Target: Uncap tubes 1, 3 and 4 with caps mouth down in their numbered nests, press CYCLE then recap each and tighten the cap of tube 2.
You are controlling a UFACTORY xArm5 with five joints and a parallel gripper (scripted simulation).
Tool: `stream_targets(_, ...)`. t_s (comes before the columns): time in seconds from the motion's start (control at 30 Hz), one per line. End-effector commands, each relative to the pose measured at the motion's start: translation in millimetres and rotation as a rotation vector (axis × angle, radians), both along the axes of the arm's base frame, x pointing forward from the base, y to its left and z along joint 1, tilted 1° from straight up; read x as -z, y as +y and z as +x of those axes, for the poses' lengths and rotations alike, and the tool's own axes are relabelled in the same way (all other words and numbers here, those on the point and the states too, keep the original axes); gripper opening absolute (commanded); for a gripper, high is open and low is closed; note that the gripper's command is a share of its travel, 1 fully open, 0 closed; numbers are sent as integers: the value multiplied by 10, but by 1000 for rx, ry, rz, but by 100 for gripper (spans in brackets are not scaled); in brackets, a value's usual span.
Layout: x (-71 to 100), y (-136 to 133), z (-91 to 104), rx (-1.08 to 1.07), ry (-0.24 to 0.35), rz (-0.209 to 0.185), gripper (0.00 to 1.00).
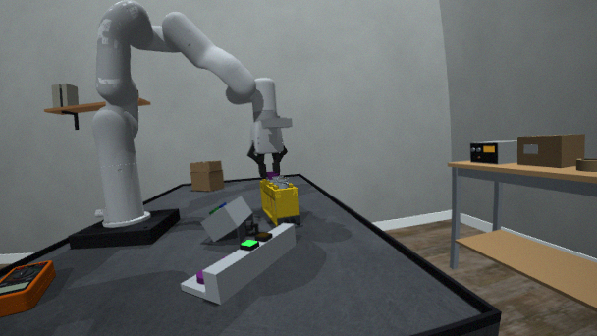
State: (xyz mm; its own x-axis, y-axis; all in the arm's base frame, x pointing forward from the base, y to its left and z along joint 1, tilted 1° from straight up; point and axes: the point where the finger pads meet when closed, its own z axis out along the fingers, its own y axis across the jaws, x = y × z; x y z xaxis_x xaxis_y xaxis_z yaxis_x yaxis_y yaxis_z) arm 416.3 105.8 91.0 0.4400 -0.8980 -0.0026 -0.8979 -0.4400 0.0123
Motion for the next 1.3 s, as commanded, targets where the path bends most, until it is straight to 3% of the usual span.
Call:
stream_targets(0.0,-12,1,12,-80,-1,10,46)
stream_targets(0.17,-12,1,12,-80,-1,10,46)
stream_targets(0.2,-12,1,12,-80,-1,10,0)
stream_targets(0.7,-12,1,12,-47,-1,9,0)
stream_targets(1.27,-4,1,12,453,0,3,0)
